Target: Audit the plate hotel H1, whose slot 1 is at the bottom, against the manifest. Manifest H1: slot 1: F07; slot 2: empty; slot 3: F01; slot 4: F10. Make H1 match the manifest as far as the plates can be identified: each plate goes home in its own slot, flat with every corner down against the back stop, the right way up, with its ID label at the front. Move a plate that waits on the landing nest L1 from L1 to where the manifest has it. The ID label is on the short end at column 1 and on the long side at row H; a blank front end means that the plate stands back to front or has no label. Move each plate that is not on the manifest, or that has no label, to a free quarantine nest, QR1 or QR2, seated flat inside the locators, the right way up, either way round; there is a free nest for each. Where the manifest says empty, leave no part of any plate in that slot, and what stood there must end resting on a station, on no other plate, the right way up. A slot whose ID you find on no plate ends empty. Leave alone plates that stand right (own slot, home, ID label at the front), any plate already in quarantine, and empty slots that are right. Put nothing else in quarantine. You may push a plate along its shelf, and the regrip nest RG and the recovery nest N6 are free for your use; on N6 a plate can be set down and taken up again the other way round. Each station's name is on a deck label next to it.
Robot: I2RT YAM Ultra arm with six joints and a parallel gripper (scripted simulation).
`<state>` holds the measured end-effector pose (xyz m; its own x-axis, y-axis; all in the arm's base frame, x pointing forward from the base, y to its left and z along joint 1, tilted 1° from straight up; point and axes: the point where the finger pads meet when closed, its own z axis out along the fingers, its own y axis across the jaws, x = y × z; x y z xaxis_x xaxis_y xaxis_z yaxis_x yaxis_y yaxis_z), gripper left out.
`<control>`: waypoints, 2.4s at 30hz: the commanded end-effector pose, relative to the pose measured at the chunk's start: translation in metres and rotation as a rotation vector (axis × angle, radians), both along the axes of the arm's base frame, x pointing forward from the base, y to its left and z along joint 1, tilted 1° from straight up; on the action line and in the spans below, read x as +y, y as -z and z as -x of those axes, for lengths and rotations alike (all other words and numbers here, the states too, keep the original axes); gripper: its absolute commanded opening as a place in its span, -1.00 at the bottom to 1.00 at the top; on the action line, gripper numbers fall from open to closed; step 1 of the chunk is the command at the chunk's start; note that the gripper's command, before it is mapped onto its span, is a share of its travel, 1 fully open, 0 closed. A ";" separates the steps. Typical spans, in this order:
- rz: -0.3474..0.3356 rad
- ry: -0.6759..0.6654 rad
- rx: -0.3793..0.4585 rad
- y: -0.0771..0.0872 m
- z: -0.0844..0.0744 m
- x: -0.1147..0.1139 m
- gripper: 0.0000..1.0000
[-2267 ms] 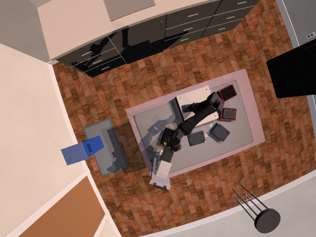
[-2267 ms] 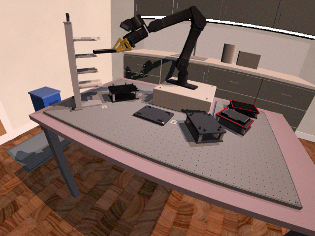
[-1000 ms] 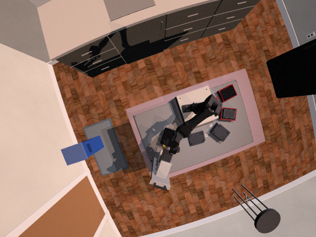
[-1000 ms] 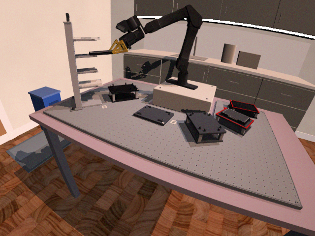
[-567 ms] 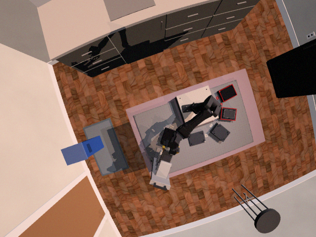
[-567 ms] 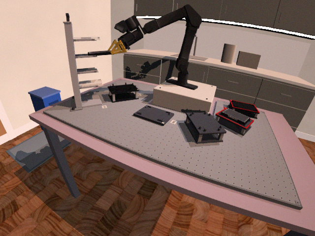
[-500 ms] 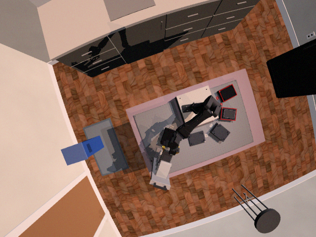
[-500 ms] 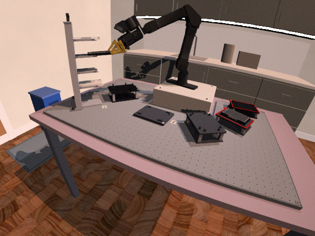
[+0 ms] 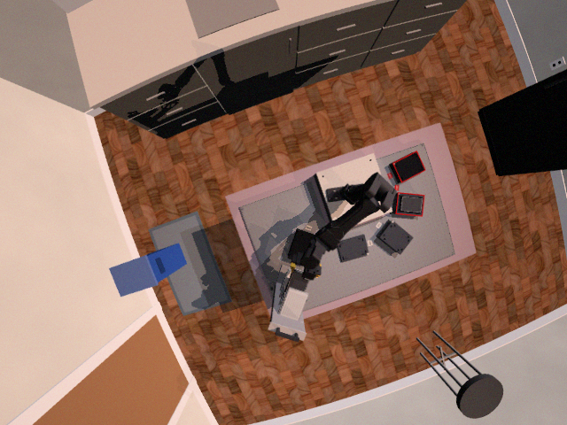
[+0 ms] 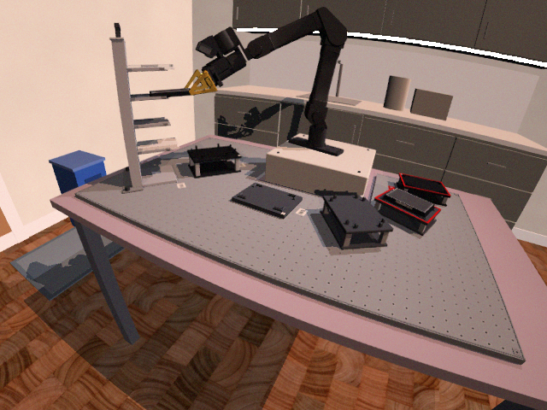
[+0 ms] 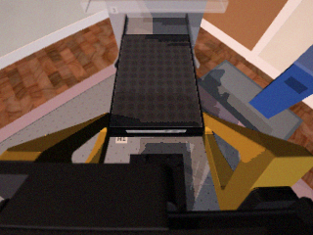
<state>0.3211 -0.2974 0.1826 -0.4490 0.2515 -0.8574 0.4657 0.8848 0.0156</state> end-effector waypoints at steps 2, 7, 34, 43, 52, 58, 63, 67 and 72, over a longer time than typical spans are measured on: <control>0.019 0.001 -0.020 -0.009 -0.002 -0.002 0.72; 0.019 0.001 -0.020 -0.009 -0.002 -0.002 0.72; 0.019 0.001 -0.020 -0.007 -0.003 -0.003 0.72; 0.019 0.001 -0.020 -0.004 -0.006 -0.004 0.72; 0.019 0.001 -0.020 -0.002 -0.011 -0.007 0.72; 0.019 0.001 -0.020 0.000 -0.014 -0.008 0.72; 0.019 0.001 -0.020 0.001 -0.016 -0.009 0.72; 0.019 0.001 -0.020 0.003 -0.018 -0.010 0.72; 0.019 0.001 -0.020 0.004 -0.020 -0.012 0.72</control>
<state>0.3406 -0.3075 0.1762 -0.4352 0.2377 -0.8684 0.4629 0.8863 0.0106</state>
